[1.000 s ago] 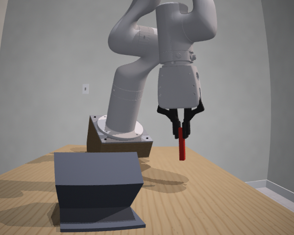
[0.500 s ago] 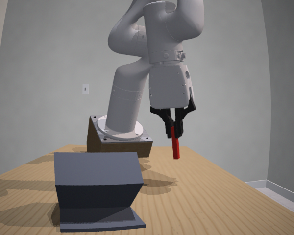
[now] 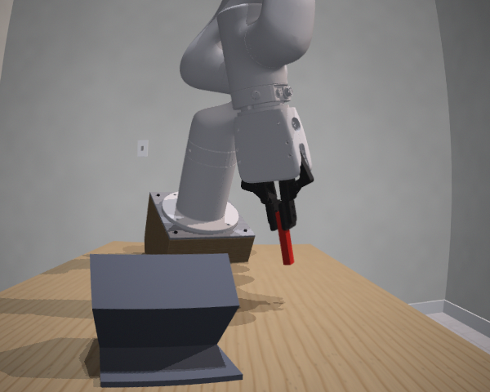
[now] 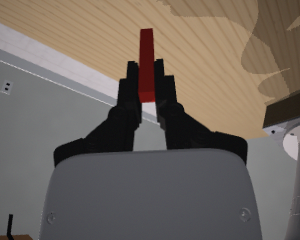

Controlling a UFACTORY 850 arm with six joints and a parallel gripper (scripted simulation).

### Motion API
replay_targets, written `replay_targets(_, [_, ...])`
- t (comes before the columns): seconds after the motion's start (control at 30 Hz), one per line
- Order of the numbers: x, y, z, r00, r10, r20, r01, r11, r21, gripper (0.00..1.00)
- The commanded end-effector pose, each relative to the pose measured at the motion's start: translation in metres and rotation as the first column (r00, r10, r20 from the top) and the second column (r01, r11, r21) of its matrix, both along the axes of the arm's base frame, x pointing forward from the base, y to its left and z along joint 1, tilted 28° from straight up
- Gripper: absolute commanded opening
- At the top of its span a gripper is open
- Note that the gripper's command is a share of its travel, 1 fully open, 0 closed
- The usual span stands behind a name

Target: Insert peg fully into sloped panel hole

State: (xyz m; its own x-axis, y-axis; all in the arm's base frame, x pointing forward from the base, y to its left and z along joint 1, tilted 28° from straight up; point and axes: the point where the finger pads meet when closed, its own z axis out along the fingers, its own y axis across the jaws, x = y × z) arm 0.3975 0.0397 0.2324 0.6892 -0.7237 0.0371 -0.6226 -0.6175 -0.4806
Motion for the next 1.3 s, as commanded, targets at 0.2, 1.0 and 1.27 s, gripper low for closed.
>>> replay_targets(0.2, [0.0, -0.008, 0.0, 0.999, -0.043, 0.002, 0.043, 0.997, 0.062, 0.0])
replay_targets(1.0, [0.009, -0.032, 0.008, 0.984, -0.172, 0.045, 0.158, 0.962, 0.222, 0.0])
replay_targets(1.27, [0.013, -0.042, 0.011, 0.975, -0.213, 0.066, 0.189, 0.947, 0.261, 0.0])
